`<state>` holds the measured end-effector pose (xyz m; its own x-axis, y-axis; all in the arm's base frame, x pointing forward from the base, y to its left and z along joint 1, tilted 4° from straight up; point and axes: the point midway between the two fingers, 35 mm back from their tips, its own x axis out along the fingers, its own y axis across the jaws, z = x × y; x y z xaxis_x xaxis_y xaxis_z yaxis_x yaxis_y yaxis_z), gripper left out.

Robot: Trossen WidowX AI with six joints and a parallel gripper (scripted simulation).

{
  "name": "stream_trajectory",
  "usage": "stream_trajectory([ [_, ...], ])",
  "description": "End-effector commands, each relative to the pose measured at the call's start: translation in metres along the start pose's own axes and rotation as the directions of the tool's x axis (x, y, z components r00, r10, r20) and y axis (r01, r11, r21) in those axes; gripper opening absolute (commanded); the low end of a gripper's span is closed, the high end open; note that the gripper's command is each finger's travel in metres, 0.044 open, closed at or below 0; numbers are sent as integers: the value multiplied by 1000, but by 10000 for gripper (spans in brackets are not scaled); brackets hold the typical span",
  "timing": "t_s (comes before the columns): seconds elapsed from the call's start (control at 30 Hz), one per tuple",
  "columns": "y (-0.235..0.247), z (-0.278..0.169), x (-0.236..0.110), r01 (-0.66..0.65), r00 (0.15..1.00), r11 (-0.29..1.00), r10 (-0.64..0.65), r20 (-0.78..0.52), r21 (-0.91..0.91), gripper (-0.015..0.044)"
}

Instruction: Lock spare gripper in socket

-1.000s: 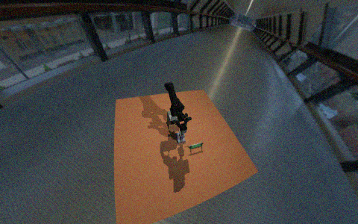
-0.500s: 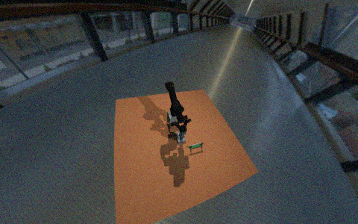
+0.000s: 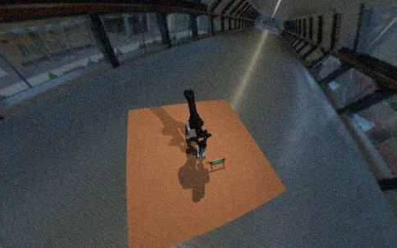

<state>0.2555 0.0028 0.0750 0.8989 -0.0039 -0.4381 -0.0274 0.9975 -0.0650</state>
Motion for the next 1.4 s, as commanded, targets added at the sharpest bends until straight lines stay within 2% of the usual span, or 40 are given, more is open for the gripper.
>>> stream_trajectory([
  [0.0, 0, -1, 4, -4, 1000, 1000, 4, 12, -4, 0],
  [0.47, 0, -3, 4, 0, 1000, 1000, 0, 11, -1, 0],
  [1.03, 0, -3, 4, 0, 1000, 1000, 0, 11, -1, 440],
  [1.37, 0, 5, -2, 0, 1000, 1000, 0, 11, -1, 440],
])
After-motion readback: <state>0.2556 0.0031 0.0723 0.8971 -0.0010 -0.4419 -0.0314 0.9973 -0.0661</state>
